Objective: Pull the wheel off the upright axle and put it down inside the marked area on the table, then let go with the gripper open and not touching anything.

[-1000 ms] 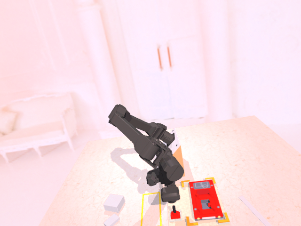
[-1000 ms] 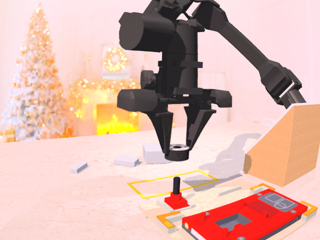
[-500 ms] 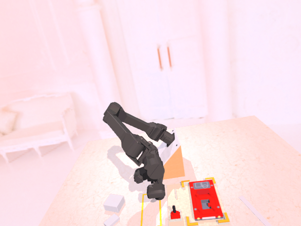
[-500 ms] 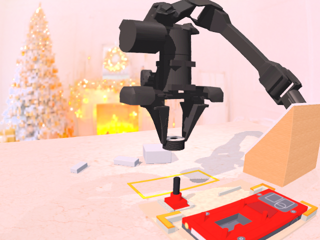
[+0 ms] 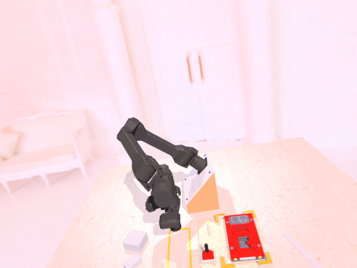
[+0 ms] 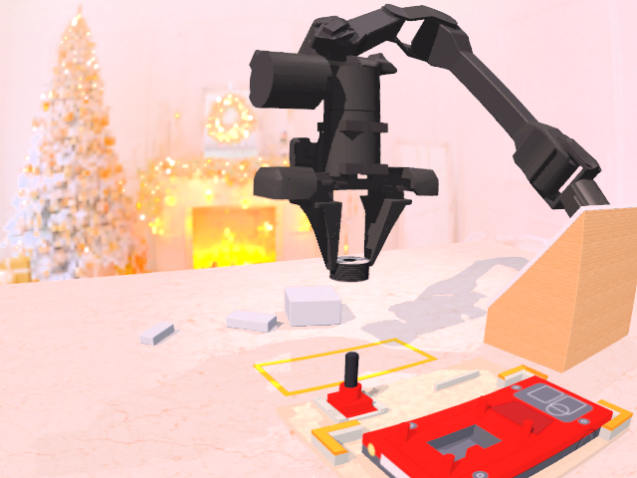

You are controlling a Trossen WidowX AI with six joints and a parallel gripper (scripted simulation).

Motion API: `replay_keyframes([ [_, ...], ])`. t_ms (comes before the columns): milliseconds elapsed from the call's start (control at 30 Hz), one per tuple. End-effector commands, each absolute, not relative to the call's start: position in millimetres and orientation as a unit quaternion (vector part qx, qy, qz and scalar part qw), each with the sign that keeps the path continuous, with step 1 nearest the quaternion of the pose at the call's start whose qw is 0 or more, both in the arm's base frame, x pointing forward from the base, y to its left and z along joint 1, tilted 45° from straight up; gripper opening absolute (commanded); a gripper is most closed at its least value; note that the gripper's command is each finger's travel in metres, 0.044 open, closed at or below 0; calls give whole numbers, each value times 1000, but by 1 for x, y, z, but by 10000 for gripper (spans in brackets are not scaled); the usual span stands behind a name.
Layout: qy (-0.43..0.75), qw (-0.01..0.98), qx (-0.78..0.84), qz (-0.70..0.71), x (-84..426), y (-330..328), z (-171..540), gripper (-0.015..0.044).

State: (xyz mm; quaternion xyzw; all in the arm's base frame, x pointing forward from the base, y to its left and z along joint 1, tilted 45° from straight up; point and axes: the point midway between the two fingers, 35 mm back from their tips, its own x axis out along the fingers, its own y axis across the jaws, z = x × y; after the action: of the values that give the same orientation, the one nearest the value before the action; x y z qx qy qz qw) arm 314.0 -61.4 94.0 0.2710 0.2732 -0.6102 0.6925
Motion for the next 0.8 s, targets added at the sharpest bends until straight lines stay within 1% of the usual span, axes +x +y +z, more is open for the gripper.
replay_keyframes([
  [0, 272, 693, 267, -612, 309, -67, 98, 0],
  [433, 272, 693, 267, -612, 313, -87, 77, 0],
  [767, 272, 693, 267, -612, 320, -124, 40, 0],
])
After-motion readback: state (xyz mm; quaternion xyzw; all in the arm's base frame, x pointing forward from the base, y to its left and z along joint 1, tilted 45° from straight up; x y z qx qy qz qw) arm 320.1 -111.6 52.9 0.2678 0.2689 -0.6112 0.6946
